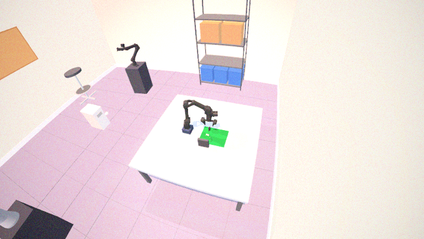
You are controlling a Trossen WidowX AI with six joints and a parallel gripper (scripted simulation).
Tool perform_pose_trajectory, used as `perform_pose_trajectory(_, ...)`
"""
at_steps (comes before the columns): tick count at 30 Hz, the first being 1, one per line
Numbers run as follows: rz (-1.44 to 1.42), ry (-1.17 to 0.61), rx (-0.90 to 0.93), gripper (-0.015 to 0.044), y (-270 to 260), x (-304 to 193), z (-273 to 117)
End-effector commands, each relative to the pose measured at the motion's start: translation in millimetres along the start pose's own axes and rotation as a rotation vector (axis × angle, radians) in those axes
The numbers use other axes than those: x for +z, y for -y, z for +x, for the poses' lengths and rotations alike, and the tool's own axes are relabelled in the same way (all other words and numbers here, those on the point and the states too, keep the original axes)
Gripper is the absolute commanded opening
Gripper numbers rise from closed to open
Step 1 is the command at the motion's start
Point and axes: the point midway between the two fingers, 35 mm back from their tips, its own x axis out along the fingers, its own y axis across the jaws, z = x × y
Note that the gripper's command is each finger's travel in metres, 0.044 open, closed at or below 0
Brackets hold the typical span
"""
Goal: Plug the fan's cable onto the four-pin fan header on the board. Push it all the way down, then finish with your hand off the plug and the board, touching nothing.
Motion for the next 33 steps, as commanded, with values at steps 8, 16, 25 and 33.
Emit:
perform_pose_trajectory(8,-0.003,0.011,-0.019,0.044,2.5,1.5,12.5)
perform_pose_trajectory(16,-0.003,0.011,-0.019,0.044,3.3,1.8,25.8)
perform_pose_trajectory(25,-0.003,0.011,-0.018,0.044,3.5,1.9,40.5)
perform_pose_trajectory(33,-0.003,0.011,-0.018,0.044,2.9,1.8,53.4)
